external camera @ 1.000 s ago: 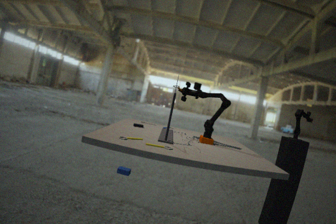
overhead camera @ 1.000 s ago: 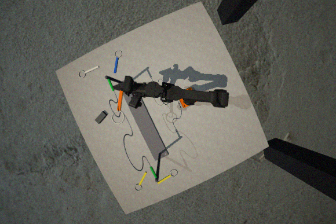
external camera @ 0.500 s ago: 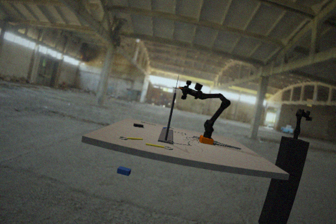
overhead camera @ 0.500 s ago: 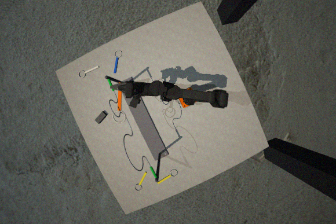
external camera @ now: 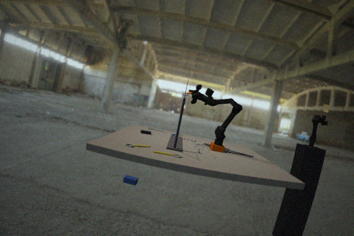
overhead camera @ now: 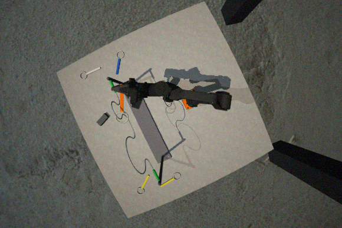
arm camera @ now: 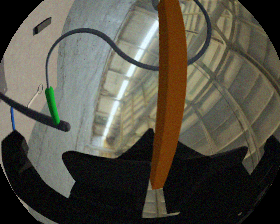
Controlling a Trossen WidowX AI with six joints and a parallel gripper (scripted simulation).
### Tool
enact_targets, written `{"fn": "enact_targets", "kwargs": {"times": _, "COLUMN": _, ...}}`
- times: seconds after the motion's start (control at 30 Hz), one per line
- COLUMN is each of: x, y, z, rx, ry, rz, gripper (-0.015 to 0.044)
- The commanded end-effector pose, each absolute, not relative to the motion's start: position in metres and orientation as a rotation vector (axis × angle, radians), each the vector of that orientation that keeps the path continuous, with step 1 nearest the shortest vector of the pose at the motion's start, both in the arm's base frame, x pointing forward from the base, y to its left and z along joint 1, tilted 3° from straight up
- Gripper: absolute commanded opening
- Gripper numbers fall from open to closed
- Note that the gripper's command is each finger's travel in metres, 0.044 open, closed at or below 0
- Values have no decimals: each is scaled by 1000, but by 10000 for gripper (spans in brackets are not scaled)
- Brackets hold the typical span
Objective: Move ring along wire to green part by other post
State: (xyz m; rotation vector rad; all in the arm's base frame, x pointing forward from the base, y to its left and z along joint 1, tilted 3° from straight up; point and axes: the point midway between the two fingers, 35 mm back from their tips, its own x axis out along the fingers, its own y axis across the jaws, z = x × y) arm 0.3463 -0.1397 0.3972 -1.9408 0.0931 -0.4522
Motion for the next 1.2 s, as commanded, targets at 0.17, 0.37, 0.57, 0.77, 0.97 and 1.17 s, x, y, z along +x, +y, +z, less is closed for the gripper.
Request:
{"fn": "enact_targets", "kwargs": {"times": 0.17, "x": 347, "y": -145, "z": 387, "rx": -1938, "ry": 100, "rz": -448, "gripper": -150}}
{"fn": "enact_targets", "kwargs": {"times": 0.37, "x": 347, "y": -151, "z": 374, "rx": -1869, "ry": 125, "rz": -430, "gripper": -150}}
{"fn": "enact_targets", "kwargs": {"times": 0.57, "x": 347, "y": -156, "z": 356, "rx": -1765, "ry": 163, "rz": -403, "gripper": -150}}
{"fn": "enact_targets", "kwargs": {"times": 0.77, "x": 347, "y": -158, "z": 335, "rx": -1639, "ry": 205, "rz": -370, "gripper": -150}}
{"fn": "enact_targets", "kwargs": {"times": 0.97, "x": 346, "y": -158, "z": 315, "rx": -1518, "ry": 244, "rz": -338, "gripper": -150}}
{"fn": "enact_targets", "kwargs": {"times": 1.17, "x": 345, "y": -155, "z": 292, "rx": -1376, "ry": 286, "rz": -302, "gripper": -150}}
